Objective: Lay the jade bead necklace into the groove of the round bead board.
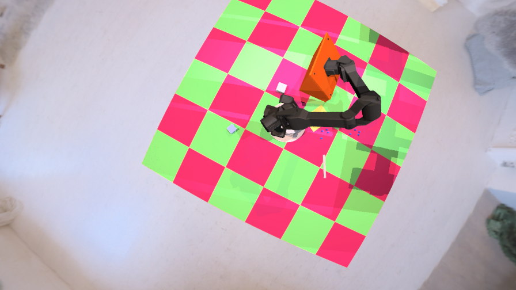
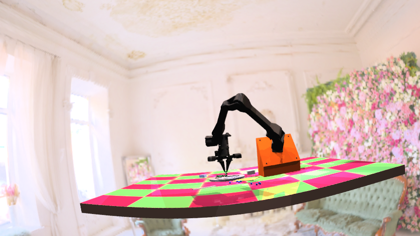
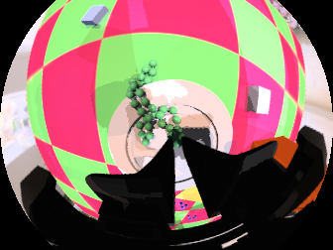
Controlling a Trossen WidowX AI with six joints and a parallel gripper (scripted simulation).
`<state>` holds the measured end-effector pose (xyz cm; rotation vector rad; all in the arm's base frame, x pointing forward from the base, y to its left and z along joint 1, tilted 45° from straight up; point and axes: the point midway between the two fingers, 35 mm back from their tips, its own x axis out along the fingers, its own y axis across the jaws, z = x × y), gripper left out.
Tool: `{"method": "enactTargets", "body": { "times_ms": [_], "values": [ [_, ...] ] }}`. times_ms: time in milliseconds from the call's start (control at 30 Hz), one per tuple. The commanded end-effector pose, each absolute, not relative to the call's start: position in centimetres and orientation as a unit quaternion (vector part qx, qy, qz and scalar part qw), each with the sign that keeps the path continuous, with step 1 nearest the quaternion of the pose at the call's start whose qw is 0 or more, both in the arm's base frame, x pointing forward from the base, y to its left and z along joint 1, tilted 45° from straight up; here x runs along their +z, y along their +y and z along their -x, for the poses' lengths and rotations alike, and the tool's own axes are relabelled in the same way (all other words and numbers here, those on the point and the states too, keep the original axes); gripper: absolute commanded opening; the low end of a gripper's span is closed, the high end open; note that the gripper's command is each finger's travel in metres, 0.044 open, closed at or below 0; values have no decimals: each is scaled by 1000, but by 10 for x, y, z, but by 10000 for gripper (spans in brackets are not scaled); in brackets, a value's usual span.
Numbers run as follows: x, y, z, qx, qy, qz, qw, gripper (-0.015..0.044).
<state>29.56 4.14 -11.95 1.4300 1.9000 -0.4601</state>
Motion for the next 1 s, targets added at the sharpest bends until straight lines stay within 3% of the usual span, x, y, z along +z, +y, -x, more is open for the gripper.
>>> {"method": "enactTargets", "body": {
  "times_ms": [0, 667, 967],
  "values": [
    [-123, 48, -292, -179, 736, -554, 347, 0],
    [-133, 57, -289, -179, 736, -554, 347, 0],
    [-128, 50, -300, -174, 725, -560, 361, 236]
  ]
}}
